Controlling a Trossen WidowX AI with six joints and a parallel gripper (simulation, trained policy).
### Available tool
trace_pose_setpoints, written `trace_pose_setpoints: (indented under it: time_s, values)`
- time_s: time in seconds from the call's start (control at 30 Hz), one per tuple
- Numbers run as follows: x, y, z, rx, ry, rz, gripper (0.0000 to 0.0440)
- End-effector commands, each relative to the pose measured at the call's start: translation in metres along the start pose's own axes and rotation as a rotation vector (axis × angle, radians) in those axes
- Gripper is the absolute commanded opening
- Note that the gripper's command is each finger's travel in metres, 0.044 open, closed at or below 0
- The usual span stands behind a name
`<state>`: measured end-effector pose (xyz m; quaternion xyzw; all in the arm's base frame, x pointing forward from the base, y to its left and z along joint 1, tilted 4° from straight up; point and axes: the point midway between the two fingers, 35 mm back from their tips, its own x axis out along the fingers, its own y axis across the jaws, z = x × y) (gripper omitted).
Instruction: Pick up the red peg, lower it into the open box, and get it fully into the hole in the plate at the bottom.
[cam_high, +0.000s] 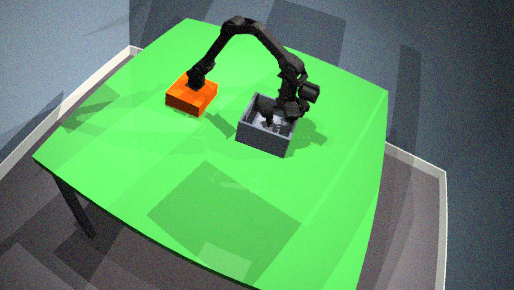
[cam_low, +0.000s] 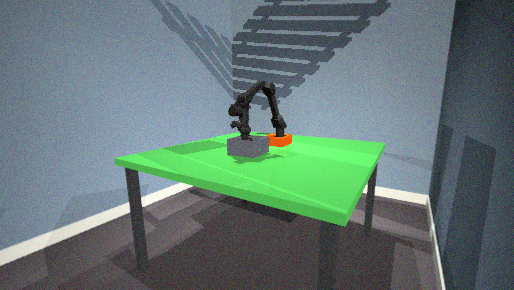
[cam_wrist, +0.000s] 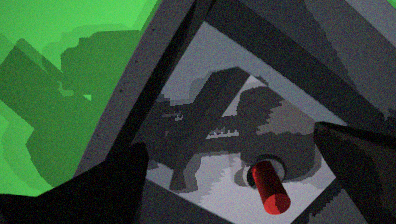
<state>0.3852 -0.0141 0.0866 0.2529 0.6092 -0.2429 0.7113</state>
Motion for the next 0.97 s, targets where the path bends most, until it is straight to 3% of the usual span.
trace_pose_setpoints:
  time_s: [0.0,0.47,0.93]
  values:
    - [-0.004,0.012,0.008,-0.005,0.018,0.034,0.044]
    - [-0.031,0.056,0.029,-0.041,0.004,0.155,0.044]
    - [-0.032,0.059,0.03,-0.044,0.0,0.164,0.044]
